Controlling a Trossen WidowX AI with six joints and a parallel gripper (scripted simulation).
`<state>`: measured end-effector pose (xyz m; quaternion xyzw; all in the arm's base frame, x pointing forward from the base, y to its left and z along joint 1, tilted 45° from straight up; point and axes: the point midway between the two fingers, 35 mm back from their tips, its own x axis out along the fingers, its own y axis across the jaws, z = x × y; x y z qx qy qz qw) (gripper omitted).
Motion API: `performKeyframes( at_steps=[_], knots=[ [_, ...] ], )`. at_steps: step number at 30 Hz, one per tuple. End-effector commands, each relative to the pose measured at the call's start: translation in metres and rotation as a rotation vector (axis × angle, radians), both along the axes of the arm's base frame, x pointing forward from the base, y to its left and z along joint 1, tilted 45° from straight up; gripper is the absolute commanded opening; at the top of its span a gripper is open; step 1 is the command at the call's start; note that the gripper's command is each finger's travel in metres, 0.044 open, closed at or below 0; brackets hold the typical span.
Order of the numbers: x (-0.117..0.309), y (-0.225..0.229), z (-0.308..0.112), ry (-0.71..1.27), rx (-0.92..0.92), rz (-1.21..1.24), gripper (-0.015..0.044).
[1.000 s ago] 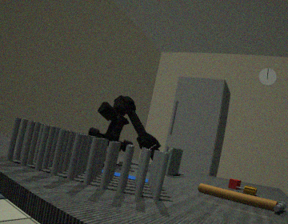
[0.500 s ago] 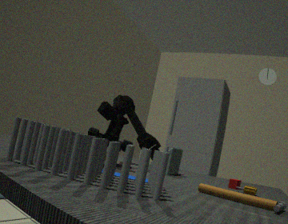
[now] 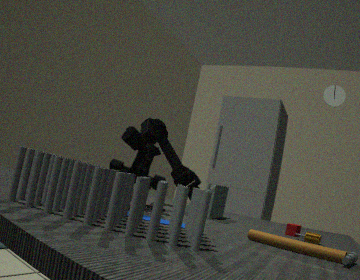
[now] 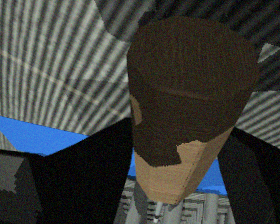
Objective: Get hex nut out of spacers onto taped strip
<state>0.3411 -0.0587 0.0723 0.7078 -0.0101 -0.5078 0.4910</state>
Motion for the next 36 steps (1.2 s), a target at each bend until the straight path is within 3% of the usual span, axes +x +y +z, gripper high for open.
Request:
performKeyframes(
  at_steps=[1, 36],
  knots=[
    [0.006, 0.002, 0.003, -0.018, 0.003, 0.0, 0.0],
    [0.024, 0.01, -0.003, -0.019, 0.004, 0.0, 0.0]
  ],
)
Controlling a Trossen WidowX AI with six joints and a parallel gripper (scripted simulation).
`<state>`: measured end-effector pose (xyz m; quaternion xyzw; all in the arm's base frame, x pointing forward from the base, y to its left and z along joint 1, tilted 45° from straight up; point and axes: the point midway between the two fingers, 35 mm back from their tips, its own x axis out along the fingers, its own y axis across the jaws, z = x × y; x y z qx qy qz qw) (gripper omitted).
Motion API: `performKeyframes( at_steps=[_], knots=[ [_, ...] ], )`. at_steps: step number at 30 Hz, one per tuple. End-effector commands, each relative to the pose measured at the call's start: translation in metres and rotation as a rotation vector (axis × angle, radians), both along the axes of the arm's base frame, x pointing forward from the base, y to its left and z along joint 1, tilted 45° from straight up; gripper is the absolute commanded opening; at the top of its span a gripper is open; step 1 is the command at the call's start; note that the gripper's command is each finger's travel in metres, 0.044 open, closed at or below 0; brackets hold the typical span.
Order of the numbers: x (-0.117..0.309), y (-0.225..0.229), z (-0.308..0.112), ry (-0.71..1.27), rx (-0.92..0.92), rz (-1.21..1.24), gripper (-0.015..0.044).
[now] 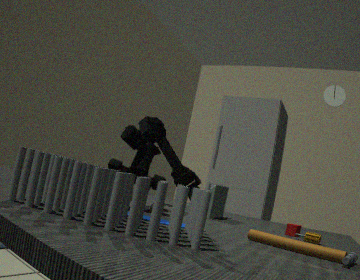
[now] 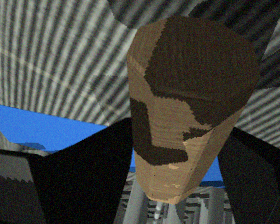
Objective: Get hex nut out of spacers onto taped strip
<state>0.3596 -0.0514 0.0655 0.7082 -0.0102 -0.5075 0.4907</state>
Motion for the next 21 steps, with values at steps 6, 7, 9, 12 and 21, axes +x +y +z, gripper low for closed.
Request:
performKeyframes(
  at_steps=[6, 7, 9, 12, 21],
  knots=[
    [0.009, 0.004, 0.002, -0.019, 0.003, 0.0, 0.0],
    [0.009, 0.004, 0.002, -0.019, 0.003, 0.0, 0.0],
    [0.01, 0.004, 0.002, -0.019, 0.003, 0.0, 0.0],
    [0.012, 0.005, 0.001, -0.019, 0.003, 0.0, 0.0],
    [0.017, 0.007, -0.001, -0.019, 0.003, 0.0, 0.0]
  ],
)
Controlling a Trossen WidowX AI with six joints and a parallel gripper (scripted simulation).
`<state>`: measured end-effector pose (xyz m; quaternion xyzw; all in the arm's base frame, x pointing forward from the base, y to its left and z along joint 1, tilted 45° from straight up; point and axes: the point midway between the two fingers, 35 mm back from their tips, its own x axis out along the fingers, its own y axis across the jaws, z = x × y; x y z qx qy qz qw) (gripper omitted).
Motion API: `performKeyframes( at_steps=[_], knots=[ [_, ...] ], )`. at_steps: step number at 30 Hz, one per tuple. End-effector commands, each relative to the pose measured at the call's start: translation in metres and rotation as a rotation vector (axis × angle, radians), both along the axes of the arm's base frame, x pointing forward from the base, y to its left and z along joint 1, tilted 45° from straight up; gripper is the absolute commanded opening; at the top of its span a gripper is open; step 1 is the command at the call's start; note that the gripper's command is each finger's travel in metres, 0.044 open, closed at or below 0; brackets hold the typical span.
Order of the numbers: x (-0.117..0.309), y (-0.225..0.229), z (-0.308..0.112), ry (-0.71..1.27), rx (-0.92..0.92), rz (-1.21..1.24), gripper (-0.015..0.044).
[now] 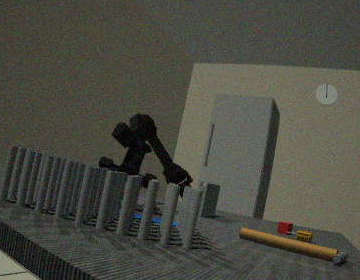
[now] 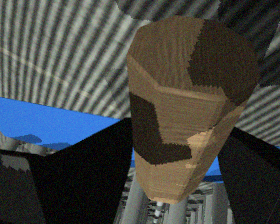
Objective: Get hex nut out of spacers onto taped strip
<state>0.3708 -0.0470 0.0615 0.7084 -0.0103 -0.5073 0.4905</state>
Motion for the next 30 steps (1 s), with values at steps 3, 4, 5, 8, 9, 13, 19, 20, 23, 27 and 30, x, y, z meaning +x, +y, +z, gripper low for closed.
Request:
performKeyframes(
  at_steps=[3, 4, 5, 8, 9, 13, 19, 20, 23, 27, 30],
  knots=[
    [0.0072, 0.0033, 0.0029, -0.019, 0.003, 0.0, 0.0],
    [0.0078, 0.0035, 0.0027, -0.019, 0.003, 0.0, 0.0],
    [0.0083, 0.0037, 0.0025, -0.019, 0.003, 0.0, 0.0],
    [0.0099, 0.0044, 0.0019, -0.019, 0.003, 0.0, 0.0],
    [0.0105, 0.0046, 0.0017, -0.019, 0.003, 0.0, 0.0],
    [0.0105, 0.0051, 0.0012, -0.019, 0.003, 0.0, 0.0],
    [0.0081, 0.007, -0.0012, -0.018, 0.004, 0.001, 0.0],
    [0.0076, 0.0073, -0.0017, -0.018, 0.004, 0.001, 0.0],
    [0.0063, 0.0084, -0.0036, -0.017, 0.004, 0.002, 0.0],
    [0.0045, 0.0097, -0.006, -0.015, 0.005, 0.003, 0.0],
    [0.0043, 0.0101, -0.0067, -0.015, 0.005, 0.003, 0.0]
  ],
)
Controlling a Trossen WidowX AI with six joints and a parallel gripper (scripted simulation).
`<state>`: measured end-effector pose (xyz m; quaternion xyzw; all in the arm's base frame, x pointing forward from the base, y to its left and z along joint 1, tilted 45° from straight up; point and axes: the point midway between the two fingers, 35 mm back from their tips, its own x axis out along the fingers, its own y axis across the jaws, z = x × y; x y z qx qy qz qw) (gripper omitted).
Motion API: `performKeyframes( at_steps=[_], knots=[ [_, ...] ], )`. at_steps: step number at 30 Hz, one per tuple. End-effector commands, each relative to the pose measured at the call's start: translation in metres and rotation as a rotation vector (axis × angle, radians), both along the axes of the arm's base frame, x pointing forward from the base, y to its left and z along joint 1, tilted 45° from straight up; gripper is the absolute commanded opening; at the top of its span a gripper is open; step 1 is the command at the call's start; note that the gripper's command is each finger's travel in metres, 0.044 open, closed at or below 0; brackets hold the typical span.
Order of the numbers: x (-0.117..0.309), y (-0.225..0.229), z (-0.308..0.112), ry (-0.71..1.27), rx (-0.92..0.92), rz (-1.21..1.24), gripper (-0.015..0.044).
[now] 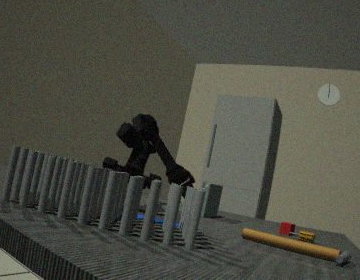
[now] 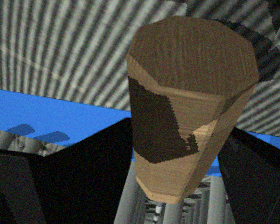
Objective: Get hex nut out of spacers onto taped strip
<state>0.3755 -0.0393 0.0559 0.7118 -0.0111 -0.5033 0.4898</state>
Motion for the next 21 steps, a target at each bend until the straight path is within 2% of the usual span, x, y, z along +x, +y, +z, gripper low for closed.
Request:
performKeyframes(
  at_steps=[1, 21],
  knots=[
    [0.0, 0.003, -0.001, -0.005, 0.002, 0.001, 0.0],
    [0.011, 0.007, -0.005, -0.007, 0.003, 0.0, 0.0]
  ],
)
